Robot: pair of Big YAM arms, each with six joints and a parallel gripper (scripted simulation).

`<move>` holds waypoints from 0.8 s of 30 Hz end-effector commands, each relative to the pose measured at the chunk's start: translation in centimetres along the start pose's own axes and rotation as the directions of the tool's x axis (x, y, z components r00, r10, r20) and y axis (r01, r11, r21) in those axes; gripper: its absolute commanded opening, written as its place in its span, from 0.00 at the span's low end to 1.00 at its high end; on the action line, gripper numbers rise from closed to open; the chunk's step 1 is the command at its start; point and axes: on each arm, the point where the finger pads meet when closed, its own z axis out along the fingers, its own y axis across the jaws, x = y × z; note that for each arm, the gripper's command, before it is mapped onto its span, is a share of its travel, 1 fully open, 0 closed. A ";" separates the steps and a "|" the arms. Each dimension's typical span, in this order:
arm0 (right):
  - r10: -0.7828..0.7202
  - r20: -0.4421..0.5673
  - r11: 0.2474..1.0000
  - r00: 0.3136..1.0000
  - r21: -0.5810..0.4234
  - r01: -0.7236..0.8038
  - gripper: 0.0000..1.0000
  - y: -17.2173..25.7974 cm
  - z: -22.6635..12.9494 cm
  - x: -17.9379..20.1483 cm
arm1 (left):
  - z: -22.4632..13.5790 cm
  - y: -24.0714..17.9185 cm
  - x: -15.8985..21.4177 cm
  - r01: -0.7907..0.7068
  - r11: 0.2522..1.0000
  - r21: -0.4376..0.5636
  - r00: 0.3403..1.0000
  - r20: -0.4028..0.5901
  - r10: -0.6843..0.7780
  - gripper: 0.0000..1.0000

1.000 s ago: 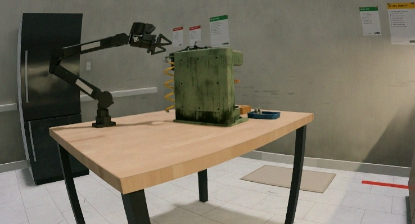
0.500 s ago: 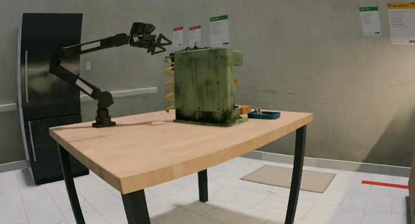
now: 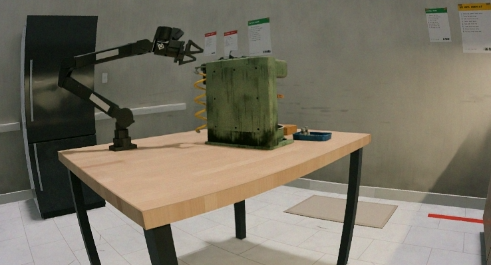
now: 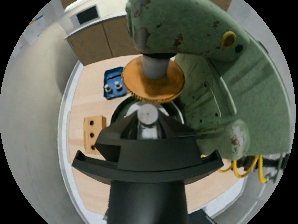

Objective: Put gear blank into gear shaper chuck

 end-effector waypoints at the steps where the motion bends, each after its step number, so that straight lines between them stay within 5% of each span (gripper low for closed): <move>1: 0.018 0.044 0.999 0.999 0.031 -0.020 1.00 -1.5 -0.4 -2.8 | 0.5 -0.1 0.9 -0.026 1.000 -0.007 0.998 -0.051 0.026 0.23; 24: 0.018 0.044 0.999 0.999 0.031 -0.020 1.00 -1.5 -0.4 -2.8 | 0.7 0.2 1.2 -0.026 0.999 -0.019 0.997 -0.072 0.025 0.23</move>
